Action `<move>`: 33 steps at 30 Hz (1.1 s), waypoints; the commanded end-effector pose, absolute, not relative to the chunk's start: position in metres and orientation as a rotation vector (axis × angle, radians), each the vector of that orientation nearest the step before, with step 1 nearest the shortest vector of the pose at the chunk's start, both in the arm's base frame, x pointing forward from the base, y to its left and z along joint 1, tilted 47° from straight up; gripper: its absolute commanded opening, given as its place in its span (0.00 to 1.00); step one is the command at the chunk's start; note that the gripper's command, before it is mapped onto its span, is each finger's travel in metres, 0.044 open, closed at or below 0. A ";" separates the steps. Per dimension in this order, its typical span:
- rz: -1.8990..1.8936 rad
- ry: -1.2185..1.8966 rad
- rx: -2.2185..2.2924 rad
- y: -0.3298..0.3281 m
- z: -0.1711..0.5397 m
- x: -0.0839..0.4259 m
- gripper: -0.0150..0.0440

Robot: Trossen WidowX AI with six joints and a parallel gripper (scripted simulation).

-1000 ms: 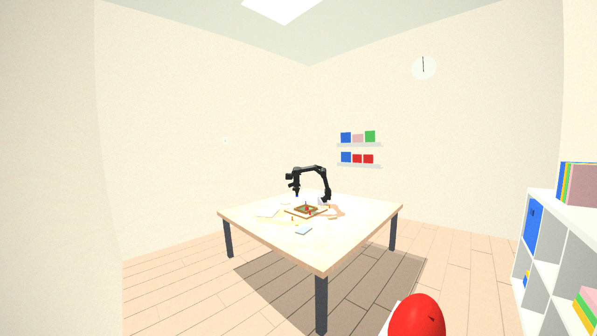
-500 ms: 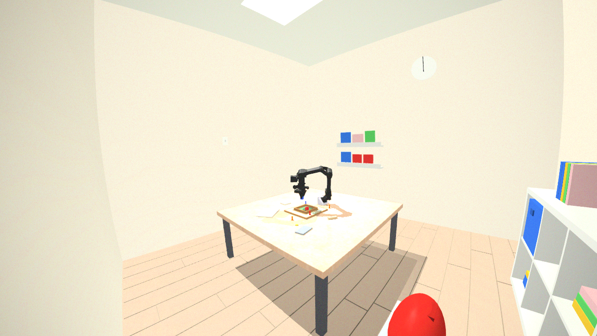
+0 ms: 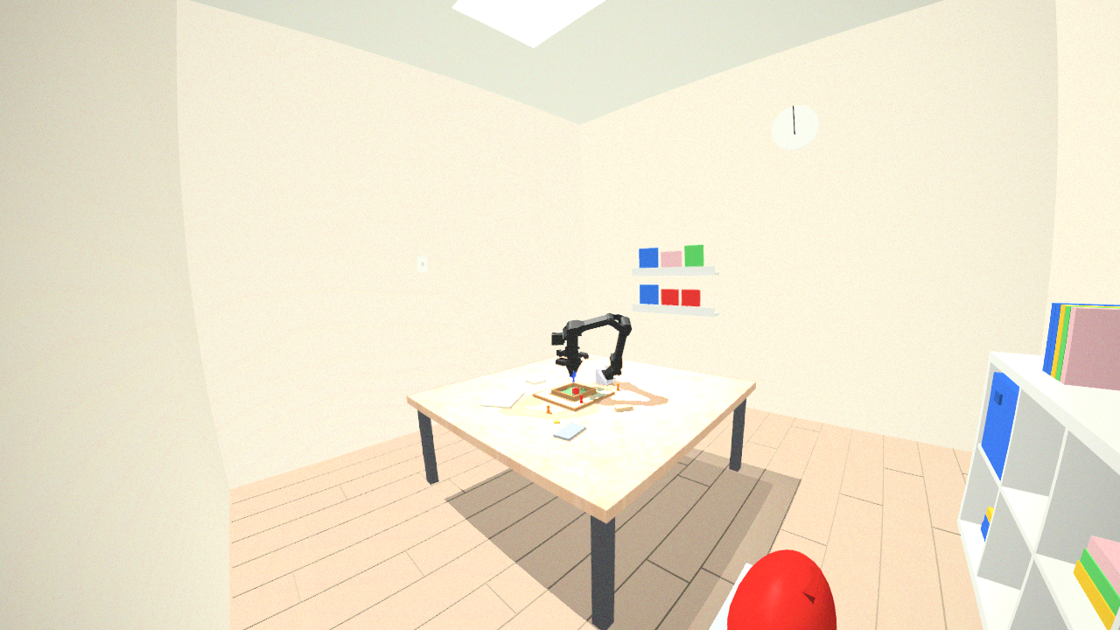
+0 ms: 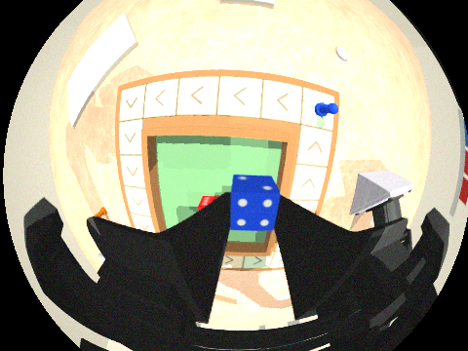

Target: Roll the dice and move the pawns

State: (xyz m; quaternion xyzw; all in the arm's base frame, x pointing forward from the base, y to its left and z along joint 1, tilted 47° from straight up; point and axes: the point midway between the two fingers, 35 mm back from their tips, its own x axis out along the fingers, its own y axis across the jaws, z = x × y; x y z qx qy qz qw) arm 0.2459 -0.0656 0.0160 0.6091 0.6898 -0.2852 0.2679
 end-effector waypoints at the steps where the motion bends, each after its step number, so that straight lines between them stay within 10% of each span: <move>1: -0.838 1.842 1.564 -0.062 0.014 0.242 0.25; 33: -1.214 1.257 1.080 -0.061 0.048 0.249 0.25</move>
